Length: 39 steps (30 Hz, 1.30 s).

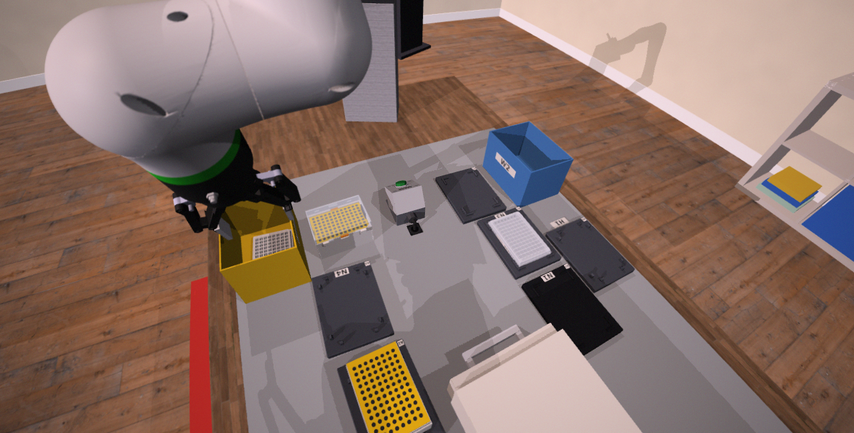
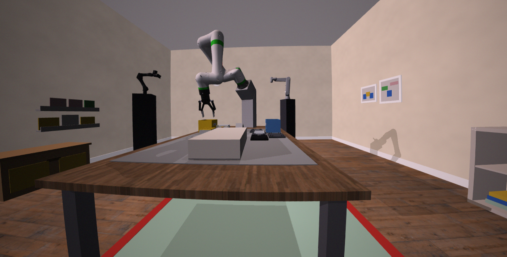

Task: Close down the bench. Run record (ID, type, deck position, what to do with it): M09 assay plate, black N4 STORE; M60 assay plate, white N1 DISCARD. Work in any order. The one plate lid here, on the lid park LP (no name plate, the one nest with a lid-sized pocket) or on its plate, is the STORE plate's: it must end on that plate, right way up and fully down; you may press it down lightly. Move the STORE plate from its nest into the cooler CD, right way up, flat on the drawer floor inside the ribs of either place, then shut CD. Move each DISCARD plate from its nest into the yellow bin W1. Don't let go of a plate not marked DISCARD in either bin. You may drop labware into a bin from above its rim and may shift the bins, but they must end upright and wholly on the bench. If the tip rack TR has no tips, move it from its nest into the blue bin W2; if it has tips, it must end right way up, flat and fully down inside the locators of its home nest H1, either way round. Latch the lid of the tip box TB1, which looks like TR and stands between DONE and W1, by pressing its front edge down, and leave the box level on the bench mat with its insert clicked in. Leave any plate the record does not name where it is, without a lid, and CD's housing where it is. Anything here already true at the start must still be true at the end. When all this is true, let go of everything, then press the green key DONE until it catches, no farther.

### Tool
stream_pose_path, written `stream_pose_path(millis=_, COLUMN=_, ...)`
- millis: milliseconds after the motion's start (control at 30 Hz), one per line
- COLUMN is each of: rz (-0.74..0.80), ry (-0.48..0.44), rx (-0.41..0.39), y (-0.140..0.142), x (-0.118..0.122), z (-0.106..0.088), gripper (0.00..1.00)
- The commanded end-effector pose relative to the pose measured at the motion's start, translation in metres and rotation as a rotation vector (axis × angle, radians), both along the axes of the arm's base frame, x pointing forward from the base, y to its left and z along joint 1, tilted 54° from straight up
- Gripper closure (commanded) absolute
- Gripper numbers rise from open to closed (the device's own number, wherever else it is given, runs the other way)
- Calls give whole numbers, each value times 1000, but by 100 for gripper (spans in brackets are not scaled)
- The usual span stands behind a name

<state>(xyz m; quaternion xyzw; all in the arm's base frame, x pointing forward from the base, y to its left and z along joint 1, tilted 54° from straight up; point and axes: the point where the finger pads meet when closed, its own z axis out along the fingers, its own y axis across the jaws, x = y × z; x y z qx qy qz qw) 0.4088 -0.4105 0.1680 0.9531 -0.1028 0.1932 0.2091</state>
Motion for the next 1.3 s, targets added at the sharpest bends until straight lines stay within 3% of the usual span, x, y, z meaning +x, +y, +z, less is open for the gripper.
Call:
stream_pose_path(millis=0, rz=-1, ry=1, rx=0, y=7, x=12, z=11, gripper=34)
stream_pose_path(millis=1267, rz=-1, ry=1, rx=0, y=58, x=104, z=91, gripper=34)
